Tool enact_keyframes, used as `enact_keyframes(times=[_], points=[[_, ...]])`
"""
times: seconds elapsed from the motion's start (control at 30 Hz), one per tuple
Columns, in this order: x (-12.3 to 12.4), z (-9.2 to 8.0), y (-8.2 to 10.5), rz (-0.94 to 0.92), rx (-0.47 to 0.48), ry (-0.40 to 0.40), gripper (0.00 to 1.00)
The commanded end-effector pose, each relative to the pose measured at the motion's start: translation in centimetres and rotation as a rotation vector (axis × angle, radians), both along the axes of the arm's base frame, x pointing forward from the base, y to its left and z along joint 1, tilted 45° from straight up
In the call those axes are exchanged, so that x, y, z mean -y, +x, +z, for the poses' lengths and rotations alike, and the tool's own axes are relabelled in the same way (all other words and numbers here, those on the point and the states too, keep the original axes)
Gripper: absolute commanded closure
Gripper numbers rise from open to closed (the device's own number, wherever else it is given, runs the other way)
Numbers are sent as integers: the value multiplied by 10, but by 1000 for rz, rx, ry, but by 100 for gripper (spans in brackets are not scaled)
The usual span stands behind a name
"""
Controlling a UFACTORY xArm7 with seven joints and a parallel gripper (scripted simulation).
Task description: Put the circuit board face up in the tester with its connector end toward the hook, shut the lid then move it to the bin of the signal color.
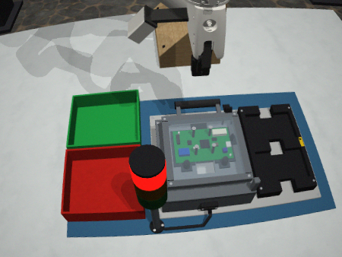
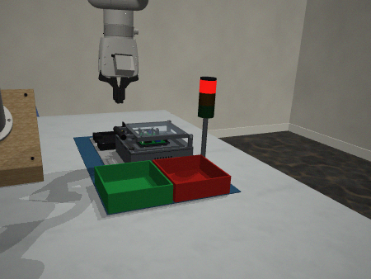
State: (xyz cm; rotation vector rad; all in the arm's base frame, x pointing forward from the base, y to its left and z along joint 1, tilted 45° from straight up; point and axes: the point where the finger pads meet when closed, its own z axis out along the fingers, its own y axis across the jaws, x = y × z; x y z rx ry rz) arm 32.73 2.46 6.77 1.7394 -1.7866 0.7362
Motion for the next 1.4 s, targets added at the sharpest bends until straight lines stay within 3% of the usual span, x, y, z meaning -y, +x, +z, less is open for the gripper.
enact_keyframes(times=[0.0, 1.37], points=[[-2, 1, 1, 3, 3, 2, 100], [-9, 8, 1, 3, 3, 2, 100]])
